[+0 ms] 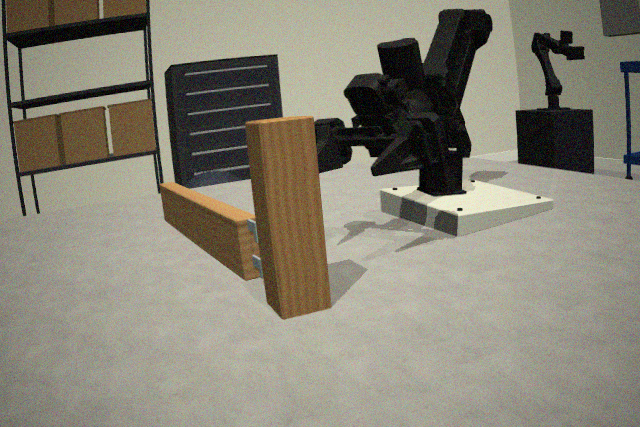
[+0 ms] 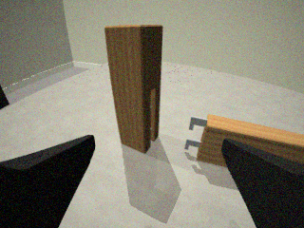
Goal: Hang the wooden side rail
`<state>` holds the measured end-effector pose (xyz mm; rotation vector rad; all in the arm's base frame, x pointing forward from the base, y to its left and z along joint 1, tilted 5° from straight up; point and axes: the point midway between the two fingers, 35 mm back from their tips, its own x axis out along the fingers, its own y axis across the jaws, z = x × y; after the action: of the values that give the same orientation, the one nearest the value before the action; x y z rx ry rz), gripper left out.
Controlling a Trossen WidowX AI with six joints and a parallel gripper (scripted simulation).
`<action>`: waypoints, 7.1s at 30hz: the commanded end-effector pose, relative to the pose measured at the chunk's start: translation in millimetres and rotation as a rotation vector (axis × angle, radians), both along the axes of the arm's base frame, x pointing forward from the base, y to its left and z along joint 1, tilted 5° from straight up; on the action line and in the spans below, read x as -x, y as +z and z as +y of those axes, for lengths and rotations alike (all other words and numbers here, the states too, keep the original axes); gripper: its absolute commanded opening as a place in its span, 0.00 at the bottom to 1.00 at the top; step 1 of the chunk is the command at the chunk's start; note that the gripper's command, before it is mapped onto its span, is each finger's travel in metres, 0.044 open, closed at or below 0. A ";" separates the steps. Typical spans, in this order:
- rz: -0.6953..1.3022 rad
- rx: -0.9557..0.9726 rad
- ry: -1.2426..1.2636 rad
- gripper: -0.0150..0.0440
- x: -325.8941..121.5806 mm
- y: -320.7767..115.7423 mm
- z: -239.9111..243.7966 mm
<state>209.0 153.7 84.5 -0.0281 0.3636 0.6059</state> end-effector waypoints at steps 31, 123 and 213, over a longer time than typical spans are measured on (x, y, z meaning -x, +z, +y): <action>0.207 0.249 0.575 1.00 -73.0 36.9 -19.4; 1.391 -0.389 -1.585 1.00 -158.7 -13.2 -82.7; 1.387 -0.493 -1.711 0.25 -143.2 -75.5 -82.9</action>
<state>355.5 71.4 8.9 1.1014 1.3328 -1.1133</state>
